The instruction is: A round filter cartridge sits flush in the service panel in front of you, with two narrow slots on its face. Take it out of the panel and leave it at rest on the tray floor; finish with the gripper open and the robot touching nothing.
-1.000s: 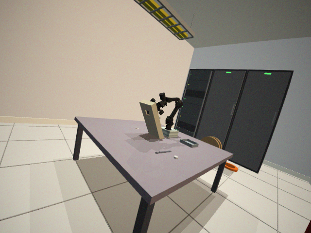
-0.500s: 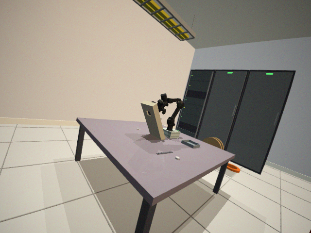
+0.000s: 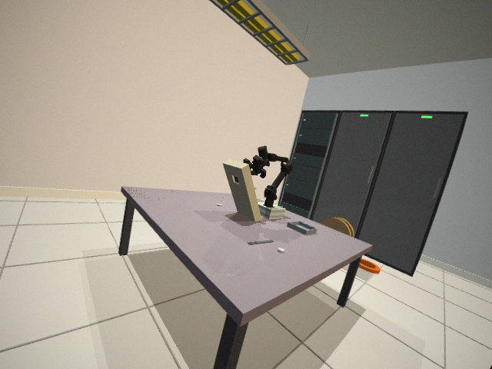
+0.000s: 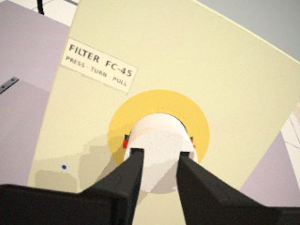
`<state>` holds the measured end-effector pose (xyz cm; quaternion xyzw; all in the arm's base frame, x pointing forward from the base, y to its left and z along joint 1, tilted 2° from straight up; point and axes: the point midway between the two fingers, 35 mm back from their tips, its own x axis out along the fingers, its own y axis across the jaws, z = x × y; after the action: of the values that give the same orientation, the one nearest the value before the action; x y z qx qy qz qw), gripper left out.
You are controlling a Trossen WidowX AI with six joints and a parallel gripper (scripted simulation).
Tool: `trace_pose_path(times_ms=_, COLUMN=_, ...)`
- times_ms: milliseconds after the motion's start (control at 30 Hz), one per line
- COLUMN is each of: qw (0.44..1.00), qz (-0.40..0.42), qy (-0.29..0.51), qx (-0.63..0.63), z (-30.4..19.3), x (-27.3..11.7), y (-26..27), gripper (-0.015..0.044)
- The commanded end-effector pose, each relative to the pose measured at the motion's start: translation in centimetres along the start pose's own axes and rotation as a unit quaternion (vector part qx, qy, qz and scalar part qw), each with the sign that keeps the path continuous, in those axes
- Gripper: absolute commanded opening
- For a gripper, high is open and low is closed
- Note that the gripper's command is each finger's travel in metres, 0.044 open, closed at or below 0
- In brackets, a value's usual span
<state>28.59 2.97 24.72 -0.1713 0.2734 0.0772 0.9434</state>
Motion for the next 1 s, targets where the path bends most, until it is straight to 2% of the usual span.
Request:
trace_pose_path(times_ms=0, qw=1.0, qz=0.001, qy=-0.001, qx=-0.013, z=0.0, x=-2.3, y=0.0, gripper=0.0)
trace_pose_path(times_ms=100, qw=1.0, qz=0.001, qy=-0.001, qx=-0.019, z=-0.1, x=-3.6, y=0.0, gripper=0.0)
trace_pose_path(times_ms=433, qw=1.0, qz=0.001, qy=-0.001, qx=-0.019, z=-0.4, x=-3.7, y=0.1, gripper=0.0)
trace_pose_path(times_ms=967, qw=1.0, qz=0.001, qy=0.0, qx=-0.019, z=-5.7, x=-3.1, y=1.8, gripper=0.0)
